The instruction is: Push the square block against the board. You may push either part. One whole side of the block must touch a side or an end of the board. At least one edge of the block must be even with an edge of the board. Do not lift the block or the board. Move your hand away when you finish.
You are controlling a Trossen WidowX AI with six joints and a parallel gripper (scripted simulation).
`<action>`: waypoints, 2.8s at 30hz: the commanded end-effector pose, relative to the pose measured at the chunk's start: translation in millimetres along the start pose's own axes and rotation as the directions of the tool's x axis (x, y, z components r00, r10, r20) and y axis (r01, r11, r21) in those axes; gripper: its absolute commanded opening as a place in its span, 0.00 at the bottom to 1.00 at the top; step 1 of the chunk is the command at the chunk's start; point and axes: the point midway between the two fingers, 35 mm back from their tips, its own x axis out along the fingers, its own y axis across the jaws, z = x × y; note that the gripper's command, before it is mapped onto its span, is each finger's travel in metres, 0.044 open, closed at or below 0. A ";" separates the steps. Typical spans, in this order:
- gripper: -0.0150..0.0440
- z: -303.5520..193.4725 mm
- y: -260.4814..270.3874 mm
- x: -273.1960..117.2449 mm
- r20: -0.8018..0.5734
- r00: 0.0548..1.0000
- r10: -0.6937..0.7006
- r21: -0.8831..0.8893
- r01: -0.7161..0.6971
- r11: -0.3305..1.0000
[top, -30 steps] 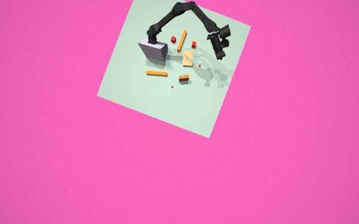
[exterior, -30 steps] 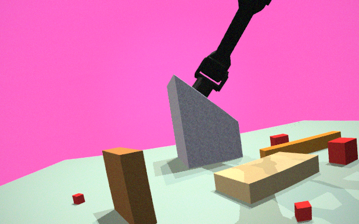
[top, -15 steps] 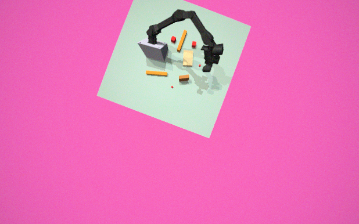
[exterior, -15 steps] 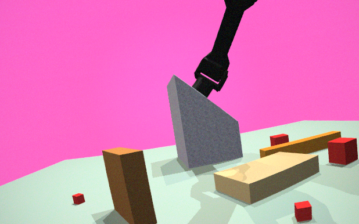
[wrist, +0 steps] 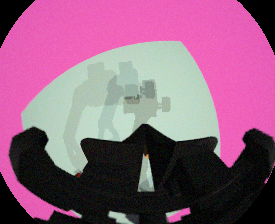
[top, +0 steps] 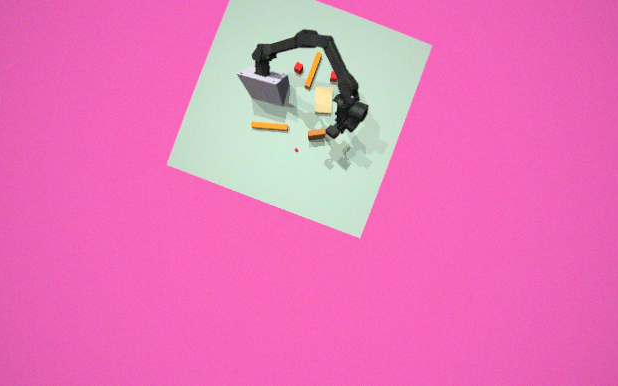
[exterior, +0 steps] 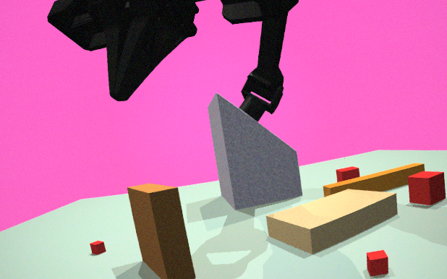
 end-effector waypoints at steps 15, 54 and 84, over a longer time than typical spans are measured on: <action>0.25 -64.7 -78.3 27.2 -0.276 0.955 0.110 0.510 0.048 0.859; 0.25 -113.2 -69.0 69.2 -0.331 0.930 0.160 0.616 0.084 0.784; 0.25 -143.1 -46.5 56.0 -0.333 0.929 0.161 0.616 0.085 0.783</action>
